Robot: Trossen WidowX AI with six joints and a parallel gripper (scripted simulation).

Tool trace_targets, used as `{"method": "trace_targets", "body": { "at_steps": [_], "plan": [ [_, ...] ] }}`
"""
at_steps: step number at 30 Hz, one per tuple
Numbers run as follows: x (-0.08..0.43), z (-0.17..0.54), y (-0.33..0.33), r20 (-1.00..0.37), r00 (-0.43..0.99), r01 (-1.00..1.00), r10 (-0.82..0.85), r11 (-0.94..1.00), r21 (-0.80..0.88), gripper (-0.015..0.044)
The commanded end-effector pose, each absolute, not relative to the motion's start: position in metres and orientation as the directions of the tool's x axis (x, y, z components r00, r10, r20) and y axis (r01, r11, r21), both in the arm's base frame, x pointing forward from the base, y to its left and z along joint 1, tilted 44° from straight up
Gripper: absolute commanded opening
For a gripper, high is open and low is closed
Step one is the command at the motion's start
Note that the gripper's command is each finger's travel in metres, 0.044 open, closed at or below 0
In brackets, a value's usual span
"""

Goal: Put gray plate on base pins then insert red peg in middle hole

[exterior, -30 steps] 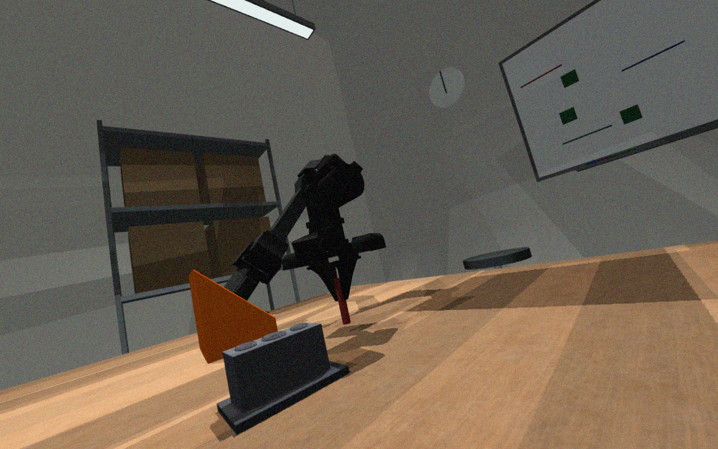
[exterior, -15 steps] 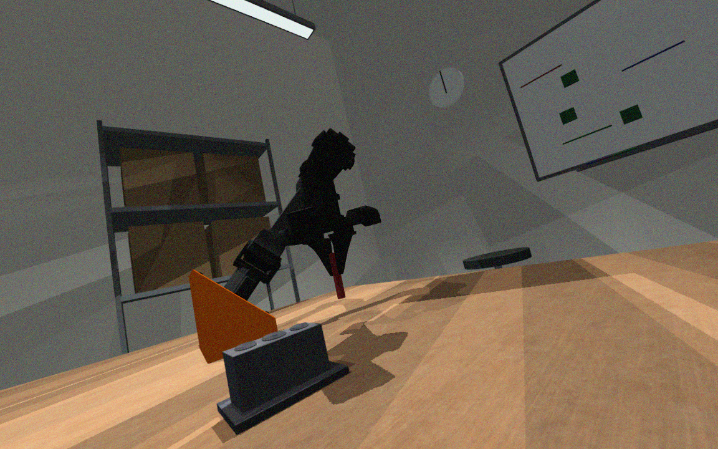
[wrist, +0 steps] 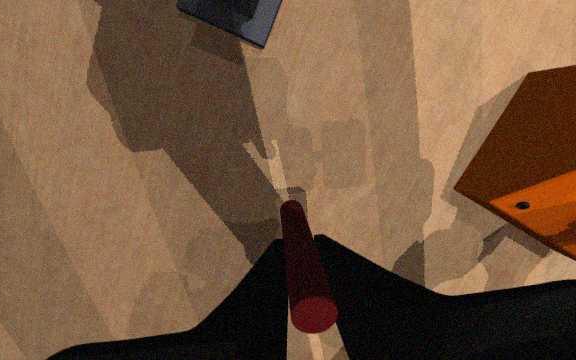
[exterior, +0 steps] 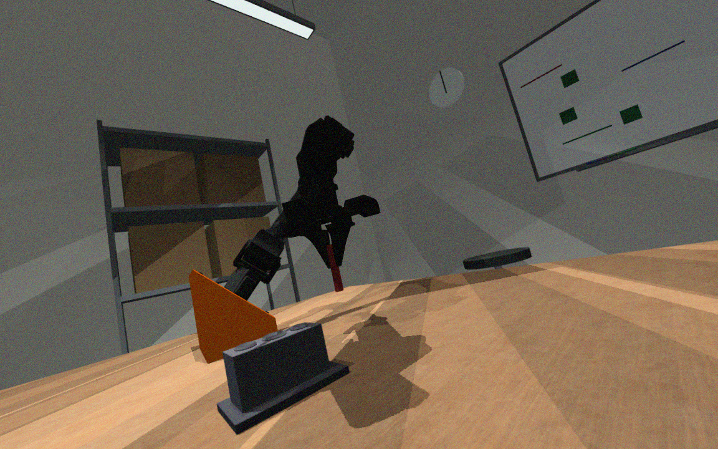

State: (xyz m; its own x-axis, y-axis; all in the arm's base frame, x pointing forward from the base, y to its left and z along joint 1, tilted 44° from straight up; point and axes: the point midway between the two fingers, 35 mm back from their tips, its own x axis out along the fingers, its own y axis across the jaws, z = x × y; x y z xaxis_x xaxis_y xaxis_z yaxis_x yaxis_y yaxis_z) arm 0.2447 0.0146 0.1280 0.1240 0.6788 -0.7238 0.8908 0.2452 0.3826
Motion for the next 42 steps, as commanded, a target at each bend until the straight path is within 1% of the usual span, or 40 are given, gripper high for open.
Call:
{"method": "trace_targets", "body": {
  "at_steps": [1,42],
  "plan": [
    [0.254,0.124,0.005,-0.727,0.129,0.888,0.674,0.248,0.388,0.0],
    [0.32,0.062,-0.078,-0.728,0.133,0.884,0.673,0.251,0.393,0.0]
  ]
}}
